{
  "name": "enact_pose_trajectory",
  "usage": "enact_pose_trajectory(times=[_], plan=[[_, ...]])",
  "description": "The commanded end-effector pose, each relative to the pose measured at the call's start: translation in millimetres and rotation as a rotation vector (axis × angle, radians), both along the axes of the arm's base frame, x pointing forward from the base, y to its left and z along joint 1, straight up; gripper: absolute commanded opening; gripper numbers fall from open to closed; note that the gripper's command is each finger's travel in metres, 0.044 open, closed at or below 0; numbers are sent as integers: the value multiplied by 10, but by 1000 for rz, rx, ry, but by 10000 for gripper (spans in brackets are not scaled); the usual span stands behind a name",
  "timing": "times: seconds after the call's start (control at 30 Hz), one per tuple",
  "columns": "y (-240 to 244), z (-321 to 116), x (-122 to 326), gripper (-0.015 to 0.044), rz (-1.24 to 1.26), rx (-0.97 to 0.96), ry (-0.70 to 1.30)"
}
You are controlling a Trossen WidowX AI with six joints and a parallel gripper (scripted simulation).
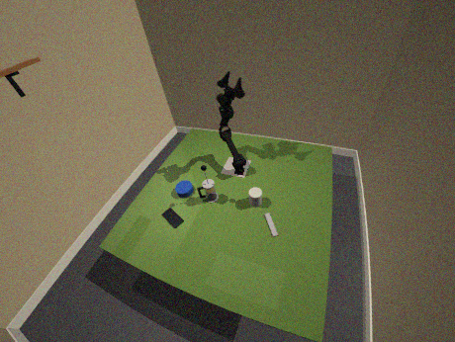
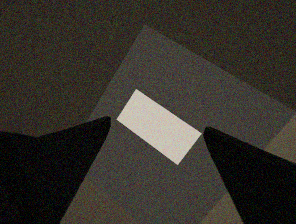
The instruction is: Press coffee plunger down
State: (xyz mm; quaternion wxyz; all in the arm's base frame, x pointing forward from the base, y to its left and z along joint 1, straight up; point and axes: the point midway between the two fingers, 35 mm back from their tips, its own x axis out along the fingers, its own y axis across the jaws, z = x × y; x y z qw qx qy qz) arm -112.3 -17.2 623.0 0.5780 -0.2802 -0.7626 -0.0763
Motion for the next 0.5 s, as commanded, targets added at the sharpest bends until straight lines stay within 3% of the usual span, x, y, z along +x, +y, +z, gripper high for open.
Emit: enact_pose_trajectory(times=[0.0, 0.23, 0.47], plan=[[400, 46, 556, 440, 2, -98, 271], [734, -150, 1643, 440, -40, -114, 770], [592, -589, 2604, 440, -111, 46, 1200]])
